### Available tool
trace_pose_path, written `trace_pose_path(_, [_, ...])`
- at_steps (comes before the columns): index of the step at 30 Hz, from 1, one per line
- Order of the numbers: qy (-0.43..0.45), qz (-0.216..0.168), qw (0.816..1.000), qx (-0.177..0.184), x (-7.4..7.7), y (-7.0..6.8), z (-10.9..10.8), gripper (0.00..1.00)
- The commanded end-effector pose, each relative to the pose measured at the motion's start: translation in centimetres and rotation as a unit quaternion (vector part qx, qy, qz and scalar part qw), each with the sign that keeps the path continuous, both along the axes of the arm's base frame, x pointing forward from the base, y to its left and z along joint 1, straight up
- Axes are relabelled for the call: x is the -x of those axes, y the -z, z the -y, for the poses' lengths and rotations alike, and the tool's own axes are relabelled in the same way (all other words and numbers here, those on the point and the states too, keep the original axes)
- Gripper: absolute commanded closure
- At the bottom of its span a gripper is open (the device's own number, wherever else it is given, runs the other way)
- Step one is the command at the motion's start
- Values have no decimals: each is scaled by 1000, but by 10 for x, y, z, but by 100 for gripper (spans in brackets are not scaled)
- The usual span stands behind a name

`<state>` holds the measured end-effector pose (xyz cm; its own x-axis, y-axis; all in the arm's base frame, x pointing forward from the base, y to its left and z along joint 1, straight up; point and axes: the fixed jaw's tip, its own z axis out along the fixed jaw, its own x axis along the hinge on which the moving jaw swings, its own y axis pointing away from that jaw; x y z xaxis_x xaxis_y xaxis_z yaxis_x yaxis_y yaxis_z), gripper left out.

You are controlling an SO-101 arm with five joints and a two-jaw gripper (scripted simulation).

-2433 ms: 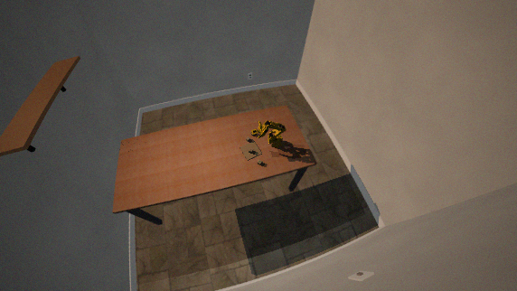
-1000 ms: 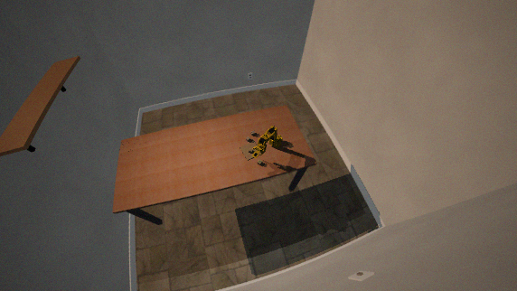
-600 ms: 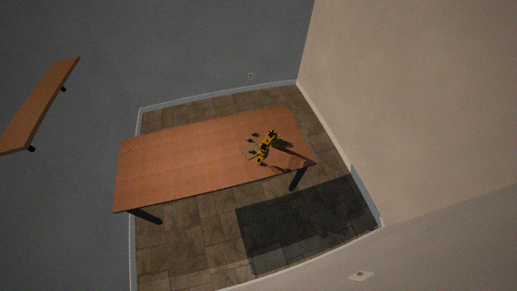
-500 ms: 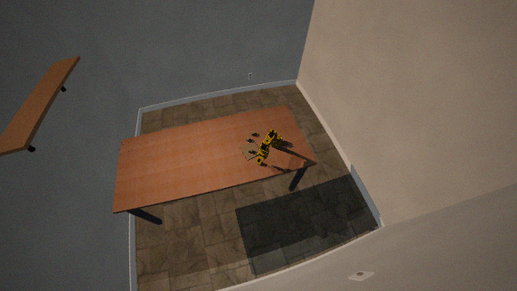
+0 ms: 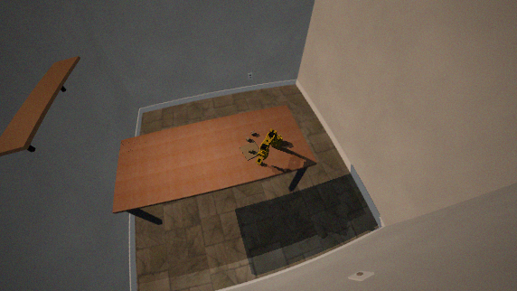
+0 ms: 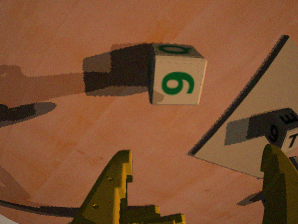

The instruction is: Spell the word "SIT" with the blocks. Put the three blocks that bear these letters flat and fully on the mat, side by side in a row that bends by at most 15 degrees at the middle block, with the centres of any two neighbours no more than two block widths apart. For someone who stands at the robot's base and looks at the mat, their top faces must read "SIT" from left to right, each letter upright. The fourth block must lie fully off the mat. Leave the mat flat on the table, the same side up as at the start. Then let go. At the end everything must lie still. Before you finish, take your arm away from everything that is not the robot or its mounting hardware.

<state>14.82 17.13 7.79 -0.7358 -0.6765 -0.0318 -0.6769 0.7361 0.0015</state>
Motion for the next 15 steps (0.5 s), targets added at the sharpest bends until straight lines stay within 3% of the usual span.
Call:
trace_pose_path(1, [0,24,999,-27,-3,-13,-5,65])
trace_pose_path(8, [35,24,999,-25,-13,-14,8,65])
trace_pose_path(15, [145,24,989,-20,-39,-15,50,65])
